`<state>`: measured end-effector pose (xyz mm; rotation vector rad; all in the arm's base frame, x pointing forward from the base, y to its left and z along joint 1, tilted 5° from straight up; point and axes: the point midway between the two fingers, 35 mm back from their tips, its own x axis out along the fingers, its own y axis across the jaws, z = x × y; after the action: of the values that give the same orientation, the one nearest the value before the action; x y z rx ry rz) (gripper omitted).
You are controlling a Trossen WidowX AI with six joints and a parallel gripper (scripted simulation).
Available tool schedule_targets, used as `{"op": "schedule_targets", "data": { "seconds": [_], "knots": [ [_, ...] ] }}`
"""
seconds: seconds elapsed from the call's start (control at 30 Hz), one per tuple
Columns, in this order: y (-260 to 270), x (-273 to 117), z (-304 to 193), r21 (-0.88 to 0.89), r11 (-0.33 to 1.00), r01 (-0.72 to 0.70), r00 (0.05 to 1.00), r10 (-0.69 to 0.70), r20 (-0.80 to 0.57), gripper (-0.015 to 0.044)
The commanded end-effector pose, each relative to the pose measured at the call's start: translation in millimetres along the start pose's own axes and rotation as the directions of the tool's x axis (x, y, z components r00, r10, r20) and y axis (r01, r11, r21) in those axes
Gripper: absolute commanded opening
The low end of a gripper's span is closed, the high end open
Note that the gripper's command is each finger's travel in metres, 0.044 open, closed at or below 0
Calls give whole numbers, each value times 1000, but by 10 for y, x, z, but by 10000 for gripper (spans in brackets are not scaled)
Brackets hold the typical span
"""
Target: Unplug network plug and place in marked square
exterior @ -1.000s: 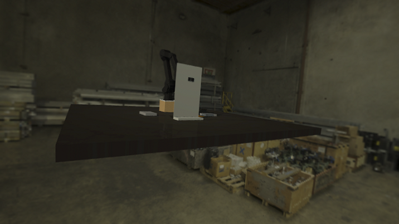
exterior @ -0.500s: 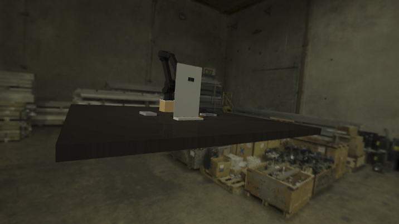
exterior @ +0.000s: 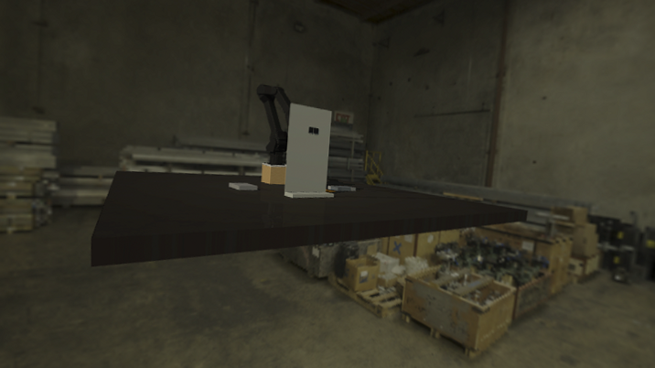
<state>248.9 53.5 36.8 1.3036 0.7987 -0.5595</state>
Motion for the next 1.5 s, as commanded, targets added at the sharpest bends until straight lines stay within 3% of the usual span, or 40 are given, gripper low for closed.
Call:
{"op": "schedule_targets", "data": {
  "seconds": [0.0,1.47],
  "knots": [
    [43,-45,4,4,1000,-5,1000,5,3,156],
    [384,-599,-2,1,1000,-2,1000,2,0,156]
  ]
}}
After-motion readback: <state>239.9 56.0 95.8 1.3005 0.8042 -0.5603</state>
